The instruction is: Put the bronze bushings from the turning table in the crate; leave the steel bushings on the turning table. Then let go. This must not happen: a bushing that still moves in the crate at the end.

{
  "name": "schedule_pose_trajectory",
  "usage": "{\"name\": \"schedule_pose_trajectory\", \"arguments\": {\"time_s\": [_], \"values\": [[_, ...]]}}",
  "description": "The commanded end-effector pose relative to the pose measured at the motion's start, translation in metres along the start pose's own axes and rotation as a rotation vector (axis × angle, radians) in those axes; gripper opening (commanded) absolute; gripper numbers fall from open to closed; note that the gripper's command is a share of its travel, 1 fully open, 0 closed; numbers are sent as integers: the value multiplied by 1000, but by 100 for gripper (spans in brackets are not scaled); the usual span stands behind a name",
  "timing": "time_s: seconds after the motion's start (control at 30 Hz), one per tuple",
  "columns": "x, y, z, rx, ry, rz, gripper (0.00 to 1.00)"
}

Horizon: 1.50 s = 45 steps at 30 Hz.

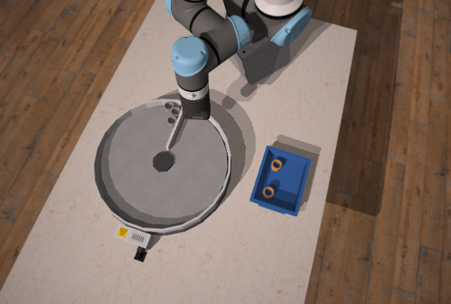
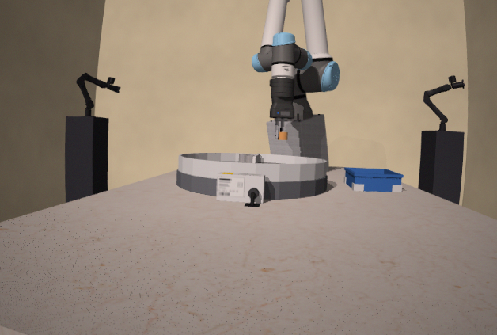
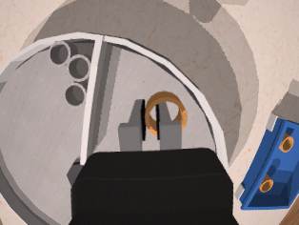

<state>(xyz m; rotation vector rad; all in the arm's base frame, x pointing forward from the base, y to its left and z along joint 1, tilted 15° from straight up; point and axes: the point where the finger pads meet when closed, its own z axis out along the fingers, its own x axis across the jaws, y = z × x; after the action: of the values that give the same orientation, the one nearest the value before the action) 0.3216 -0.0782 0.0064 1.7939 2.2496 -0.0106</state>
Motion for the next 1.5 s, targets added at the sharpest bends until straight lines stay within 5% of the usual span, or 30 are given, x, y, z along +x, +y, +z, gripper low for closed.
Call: {"name": "schedule_pose_trajectory", "arguments": {"time_s": [0.0, 0.07, 0.47, 0.63, 1.03, 1.2, 1.47], "values": [[27, 17, 0, -1, 0, 0, 0], [45, 29, 0, -1, 0, 0, 0], [45, 29, 0, -1, 0, 0, 0], [91, 57, -1, -3, 2, -2, 0], [91, 57, -1, -3, 2, -2, 0], [136, 86, -1, -4, 3, -3, 0], [136, 86, -1, -4, 3, -3, 0]]}}
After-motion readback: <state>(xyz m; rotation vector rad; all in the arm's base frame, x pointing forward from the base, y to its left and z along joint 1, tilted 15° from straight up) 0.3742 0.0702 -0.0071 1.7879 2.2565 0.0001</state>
